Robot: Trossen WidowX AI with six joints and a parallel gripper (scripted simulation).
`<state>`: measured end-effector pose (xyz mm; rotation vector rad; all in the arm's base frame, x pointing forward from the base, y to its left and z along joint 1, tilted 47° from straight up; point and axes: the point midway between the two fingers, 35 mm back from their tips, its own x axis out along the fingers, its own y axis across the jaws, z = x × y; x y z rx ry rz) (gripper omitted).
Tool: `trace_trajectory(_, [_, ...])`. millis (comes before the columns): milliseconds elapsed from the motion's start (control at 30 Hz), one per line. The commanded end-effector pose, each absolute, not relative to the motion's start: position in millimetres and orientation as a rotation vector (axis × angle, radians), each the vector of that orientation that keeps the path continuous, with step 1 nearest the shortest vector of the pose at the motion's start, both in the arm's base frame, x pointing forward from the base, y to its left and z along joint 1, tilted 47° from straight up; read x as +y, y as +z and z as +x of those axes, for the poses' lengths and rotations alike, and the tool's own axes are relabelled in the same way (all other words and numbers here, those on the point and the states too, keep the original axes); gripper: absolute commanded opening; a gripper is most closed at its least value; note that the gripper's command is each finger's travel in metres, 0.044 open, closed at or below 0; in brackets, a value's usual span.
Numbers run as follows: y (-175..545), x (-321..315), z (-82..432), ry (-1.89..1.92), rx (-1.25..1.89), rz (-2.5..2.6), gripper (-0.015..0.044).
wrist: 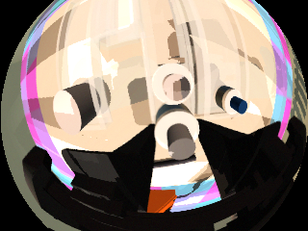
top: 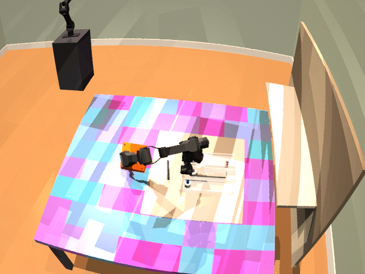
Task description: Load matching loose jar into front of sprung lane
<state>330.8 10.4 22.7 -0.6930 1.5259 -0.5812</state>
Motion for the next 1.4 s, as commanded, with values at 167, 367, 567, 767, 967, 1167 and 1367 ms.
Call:
trace_trajectory(167, [26.8,13.1,342.1,-0.581,1.498,-0.687,0.0])
trace_trajectory(367, [27.3,13.5,344.2,-0.581,1.498,-0.687,0.0])
trace_trajectory(567, [27.8,13.9,346.4,-0.581,1.498,-0.687,0.0])
trace_trajectory(767, [28.3,14.3,348.5,-0.581,1.498,-0.687,0.0])
trace_trajectory(967, [28.8,14.7,350.6,-0.581,1.498,-0.687,0.0])
trace_trajectory(1167, [29.3,15.1,352.7,-0.581,1.498,-0.687,0.0])
trace_trajectory(1367, [28.9,14.6,353.2,-0.581,1.498,-0.687,0.0])
